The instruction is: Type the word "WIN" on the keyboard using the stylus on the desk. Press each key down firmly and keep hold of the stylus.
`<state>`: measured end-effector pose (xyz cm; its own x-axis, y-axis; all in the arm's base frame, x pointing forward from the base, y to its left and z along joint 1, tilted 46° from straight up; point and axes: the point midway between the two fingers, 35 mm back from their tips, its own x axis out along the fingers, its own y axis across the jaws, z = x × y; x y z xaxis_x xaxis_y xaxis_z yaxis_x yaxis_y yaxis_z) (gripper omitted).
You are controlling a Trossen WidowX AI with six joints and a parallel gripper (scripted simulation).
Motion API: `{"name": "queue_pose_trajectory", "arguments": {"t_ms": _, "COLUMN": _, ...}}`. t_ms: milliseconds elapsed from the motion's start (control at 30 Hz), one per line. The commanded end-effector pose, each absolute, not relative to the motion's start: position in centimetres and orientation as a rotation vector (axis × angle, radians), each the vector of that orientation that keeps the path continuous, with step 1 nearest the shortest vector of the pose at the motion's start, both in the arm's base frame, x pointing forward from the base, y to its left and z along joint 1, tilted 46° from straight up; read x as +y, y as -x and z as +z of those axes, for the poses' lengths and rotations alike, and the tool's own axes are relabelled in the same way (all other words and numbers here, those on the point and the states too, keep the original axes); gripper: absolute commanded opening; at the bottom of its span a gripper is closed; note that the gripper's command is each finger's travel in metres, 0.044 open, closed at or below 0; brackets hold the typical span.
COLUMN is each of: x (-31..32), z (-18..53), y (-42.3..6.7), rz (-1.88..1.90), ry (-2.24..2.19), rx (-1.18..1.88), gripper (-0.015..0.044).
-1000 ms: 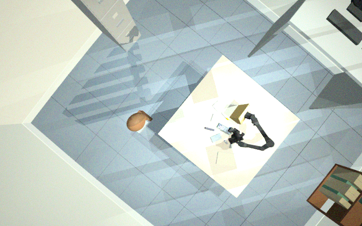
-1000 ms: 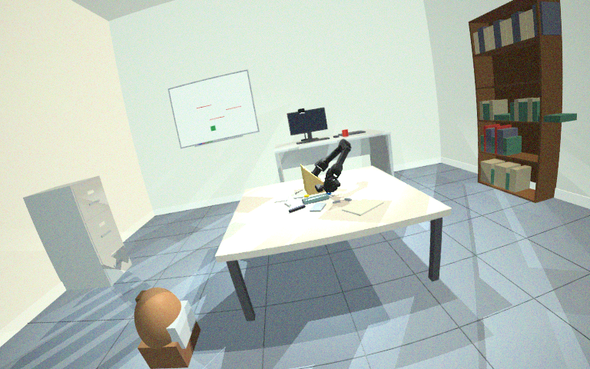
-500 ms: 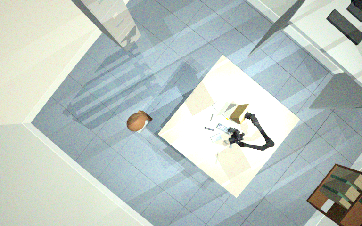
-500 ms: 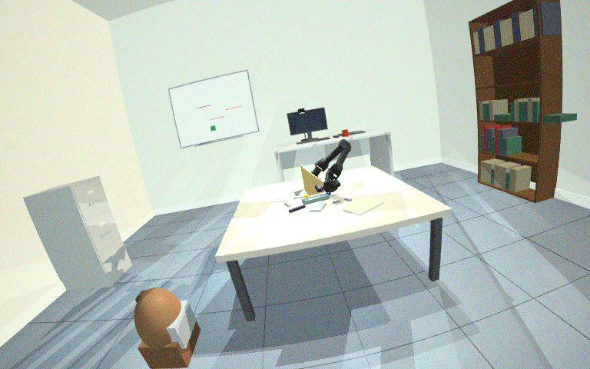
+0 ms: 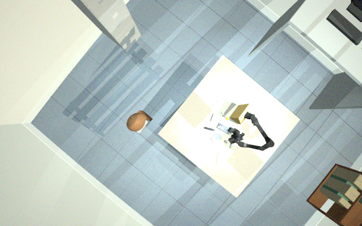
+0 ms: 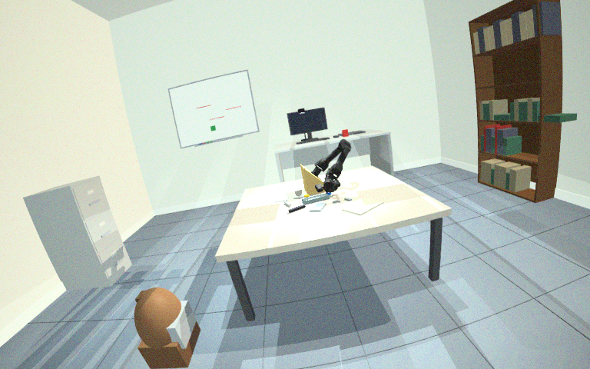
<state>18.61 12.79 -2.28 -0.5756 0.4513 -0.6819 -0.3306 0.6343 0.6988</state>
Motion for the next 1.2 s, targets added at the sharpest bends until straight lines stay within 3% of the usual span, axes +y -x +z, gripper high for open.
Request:
{"name": "queue_pose_trajectory", "arguments": {"t_ms": 0, "x": 13.1, "z": -2.3, "y": -19.5, "rz": 1.050, "ry": -0.095, "rx": 1.883, "gripper": 0.0000}}
{"name": "queue_pose_trajectory", "arguments": {"t_ms": 667, "x": 10.2, "z": 0.5, "y": -19.9, "rz": 1.049, "ry": -0.093, "rx": 1.883, "gripper": 0.0000}}
{"name": "queue_pose_trajectory", "arguments": {"t_ms": 867, "x": 10.6, "z": 0.1, "y": -19.8, "rz": 1.029, "ry": -0.105, "rx": 1.891, "gripper": 0.0150}}
{"name": "queue_pose_trajectory", "arguments": {"t_ms": 1167, "x": 10.7, "z": 1.0, "y": -18.3, "rz": 0.257, "ry": -0.191, "rx": 1.962, "gripper": 0.0150}}
